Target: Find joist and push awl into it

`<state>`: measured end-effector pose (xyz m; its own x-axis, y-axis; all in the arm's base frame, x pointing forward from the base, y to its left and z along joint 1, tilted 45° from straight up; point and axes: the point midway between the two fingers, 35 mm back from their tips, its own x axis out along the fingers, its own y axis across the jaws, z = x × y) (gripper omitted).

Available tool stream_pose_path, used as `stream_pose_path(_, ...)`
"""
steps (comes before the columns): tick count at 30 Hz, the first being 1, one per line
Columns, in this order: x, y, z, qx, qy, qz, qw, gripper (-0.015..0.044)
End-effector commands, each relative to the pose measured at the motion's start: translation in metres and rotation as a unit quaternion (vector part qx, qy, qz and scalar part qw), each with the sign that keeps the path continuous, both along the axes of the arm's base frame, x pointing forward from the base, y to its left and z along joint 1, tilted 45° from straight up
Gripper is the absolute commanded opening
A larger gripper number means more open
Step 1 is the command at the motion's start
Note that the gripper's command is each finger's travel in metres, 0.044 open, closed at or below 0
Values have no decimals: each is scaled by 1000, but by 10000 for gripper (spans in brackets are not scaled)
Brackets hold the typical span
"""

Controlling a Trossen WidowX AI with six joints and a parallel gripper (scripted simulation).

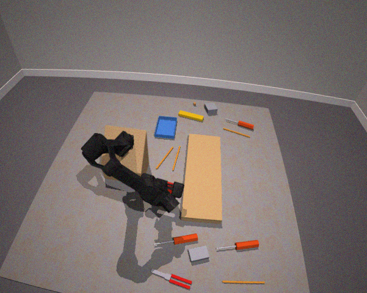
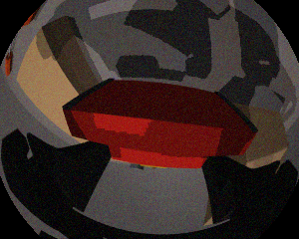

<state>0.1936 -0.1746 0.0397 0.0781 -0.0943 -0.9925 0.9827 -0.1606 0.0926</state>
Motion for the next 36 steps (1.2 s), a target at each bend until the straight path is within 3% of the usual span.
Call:
stream_pose_path(1,1,0,1,19,-5,6,1000,0)
stream_pose_path(36,0,-6,1,134,-22,19,991,0)
